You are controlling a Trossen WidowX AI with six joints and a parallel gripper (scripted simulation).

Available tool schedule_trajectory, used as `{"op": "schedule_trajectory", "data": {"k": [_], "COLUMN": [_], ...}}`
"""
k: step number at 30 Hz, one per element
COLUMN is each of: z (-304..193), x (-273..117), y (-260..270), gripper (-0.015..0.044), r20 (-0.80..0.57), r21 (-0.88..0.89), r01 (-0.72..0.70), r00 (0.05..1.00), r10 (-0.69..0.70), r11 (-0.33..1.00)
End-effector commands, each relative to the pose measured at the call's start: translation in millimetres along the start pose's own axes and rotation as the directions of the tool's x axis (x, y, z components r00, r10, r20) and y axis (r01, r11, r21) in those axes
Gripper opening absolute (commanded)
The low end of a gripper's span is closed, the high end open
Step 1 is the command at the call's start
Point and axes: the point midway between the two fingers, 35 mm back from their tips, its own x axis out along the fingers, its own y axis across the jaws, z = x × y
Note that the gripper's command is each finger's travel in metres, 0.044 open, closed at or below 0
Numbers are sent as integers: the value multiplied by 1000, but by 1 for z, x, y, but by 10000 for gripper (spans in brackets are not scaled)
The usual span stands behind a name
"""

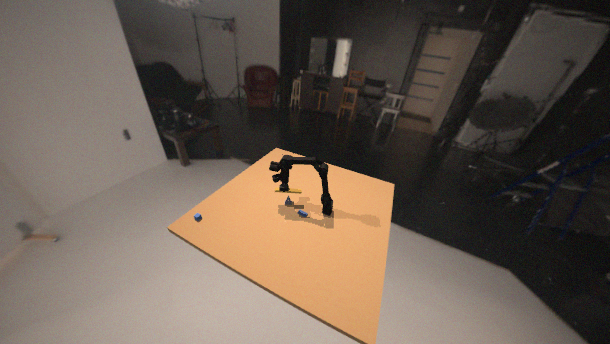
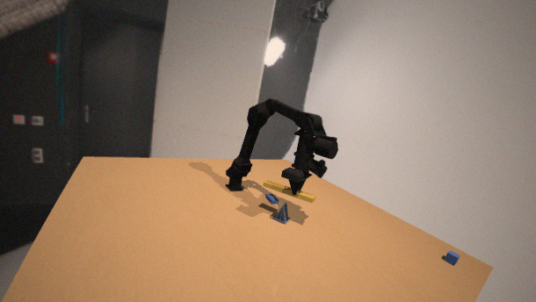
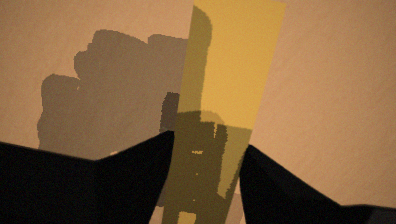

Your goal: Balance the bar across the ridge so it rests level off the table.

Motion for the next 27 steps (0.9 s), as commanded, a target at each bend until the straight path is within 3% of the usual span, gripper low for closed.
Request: {"op": "schedule_trajectory", "data": {"k": [1,27], "z": [-1,-3], "x": [10,38], "y": [1,2], "gripper": [0,0], "r20": [-14,-14], "r21": [-1,-2], "r01": [-3,-3], "r00": [1000,1000], "r10": [3,3], "r11": [1000,1000]}}
